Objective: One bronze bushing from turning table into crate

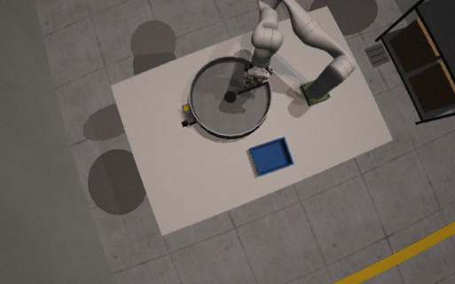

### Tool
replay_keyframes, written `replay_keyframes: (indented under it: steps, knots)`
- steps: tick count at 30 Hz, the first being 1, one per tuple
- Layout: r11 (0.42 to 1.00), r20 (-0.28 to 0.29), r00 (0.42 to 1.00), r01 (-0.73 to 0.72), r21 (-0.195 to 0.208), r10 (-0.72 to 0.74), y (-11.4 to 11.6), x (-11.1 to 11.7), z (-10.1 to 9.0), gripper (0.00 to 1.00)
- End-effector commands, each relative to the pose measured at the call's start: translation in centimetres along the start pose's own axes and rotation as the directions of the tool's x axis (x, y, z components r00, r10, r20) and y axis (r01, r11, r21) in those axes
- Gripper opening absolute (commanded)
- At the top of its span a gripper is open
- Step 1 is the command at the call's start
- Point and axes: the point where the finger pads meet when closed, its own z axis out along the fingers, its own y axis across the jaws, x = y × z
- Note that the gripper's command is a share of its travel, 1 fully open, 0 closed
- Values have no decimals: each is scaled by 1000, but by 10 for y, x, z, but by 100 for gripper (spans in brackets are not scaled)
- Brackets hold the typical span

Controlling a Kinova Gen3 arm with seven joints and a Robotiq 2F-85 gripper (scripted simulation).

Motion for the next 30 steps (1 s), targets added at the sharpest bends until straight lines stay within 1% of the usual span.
replay_keyframes:
  steps: [1,10,15,27,30]
  knots:
    - [1000,9,1000,19,-9,-19,-5,15,-2,0]
    - [1000,9,1000,19,-9,-19,-5,15,-2,0]
    - [1000,7,1000,17,-11,-17,-29,62,-2,0]
    - [1000,7,1000,17,-11,-17,-29,62,-2,0]
    - [1000,4,1000,16,-13,-16,-43,90,-2,0]
